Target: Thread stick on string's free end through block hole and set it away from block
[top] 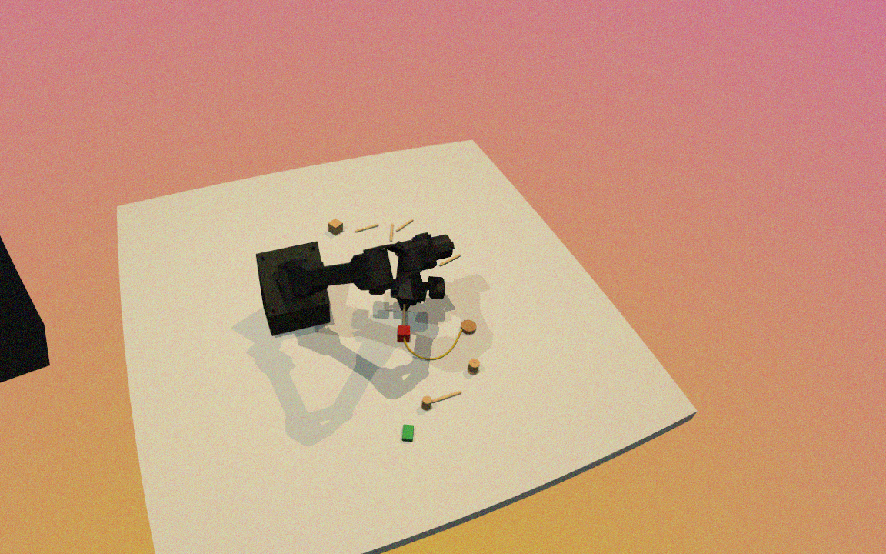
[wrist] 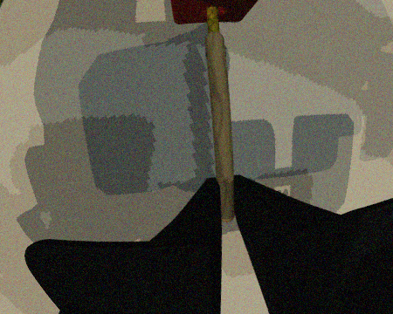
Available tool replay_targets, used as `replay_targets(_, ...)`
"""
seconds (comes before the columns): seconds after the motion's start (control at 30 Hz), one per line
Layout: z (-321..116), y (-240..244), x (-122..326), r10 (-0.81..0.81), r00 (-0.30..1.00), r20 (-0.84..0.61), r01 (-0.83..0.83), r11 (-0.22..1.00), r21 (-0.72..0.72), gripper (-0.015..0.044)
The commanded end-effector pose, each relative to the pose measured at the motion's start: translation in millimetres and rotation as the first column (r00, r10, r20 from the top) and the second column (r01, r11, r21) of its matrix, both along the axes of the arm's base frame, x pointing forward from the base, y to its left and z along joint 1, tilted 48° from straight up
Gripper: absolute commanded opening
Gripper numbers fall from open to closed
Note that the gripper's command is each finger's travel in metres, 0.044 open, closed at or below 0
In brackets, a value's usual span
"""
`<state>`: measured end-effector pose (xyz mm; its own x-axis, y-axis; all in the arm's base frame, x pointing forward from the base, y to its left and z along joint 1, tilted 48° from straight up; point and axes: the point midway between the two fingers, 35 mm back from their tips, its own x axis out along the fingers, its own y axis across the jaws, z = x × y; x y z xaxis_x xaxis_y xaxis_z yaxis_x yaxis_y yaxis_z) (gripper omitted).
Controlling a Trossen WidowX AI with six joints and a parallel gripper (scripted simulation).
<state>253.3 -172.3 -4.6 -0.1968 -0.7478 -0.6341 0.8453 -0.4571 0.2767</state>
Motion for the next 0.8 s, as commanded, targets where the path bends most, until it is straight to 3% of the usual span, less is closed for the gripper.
replay_targets(0.0, -3, 3, 4, 0.0, 1.0, 0.004, 0.0, 1.0, 0.002, 0.0)
replay_targets(0.77, -24, 17, 14, 0.009, 1.0, 0.002, -0.009, 1.0, 0.0, 0.0)
